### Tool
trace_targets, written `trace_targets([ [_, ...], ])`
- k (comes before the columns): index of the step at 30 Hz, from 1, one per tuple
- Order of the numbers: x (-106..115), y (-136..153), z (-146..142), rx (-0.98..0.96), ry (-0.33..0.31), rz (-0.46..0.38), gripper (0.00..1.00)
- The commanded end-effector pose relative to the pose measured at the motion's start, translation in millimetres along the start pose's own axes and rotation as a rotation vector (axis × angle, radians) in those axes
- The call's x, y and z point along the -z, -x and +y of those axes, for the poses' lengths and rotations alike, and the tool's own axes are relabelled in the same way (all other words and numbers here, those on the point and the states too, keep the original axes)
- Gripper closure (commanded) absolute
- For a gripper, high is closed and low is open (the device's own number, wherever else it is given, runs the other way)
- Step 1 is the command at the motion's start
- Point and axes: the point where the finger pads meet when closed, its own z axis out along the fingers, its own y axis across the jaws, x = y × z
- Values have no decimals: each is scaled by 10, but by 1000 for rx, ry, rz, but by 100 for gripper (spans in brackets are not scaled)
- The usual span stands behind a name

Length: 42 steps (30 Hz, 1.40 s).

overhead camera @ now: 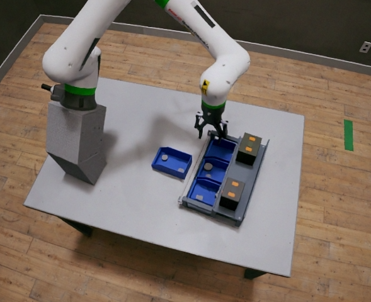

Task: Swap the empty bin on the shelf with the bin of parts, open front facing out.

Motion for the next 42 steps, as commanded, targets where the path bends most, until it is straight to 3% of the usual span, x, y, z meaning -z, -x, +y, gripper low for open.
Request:
trace_targets([
  [1, 9, -1, -7, 1, -2, 0, 38],
  [42, -80, -1, -7, 1, -2, 0, 38],
])
